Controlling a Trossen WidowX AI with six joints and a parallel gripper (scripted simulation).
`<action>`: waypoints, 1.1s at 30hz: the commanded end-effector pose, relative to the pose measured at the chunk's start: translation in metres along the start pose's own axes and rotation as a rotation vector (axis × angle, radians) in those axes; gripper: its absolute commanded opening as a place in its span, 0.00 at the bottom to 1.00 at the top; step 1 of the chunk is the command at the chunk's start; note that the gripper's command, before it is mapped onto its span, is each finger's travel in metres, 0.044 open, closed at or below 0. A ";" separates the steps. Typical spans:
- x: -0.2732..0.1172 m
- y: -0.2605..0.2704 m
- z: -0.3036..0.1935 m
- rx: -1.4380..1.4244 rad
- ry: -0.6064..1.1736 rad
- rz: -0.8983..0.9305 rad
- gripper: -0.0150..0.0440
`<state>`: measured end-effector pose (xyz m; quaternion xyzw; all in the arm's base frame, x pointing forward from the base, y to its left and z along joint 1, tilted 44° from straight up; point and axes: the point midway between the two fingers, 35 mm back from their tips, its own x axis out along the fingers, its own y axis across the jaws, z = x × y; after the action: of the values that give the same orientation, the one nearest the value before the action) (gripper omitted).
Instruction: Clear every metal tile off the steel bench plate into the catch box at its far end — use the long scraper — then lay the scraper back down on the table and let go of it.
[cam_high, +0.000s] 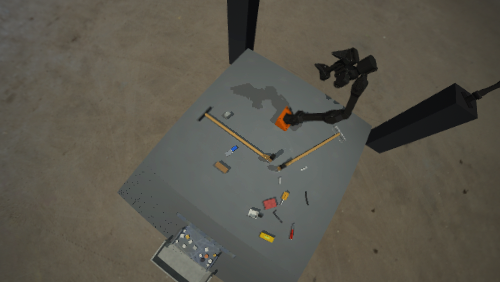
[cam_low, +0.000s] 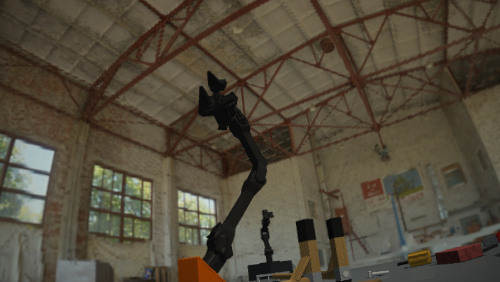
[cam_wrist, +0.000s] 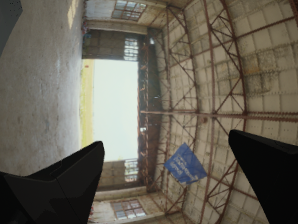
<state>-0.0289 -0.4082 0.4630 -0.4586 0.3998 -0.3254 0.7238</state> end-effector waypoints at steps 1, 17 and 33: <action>0.012 0.012 -0.005 0.099 0.007 0.038 1.00; 0.064 0.075 -0.019 0.559 0.072 0.220 1.00; 0.104 0.147 -0.022 0.979 0.218 0.400 1.00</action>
<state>0.0126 -0.4493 0.3060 0.0182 0.3529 -0.3735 0.8577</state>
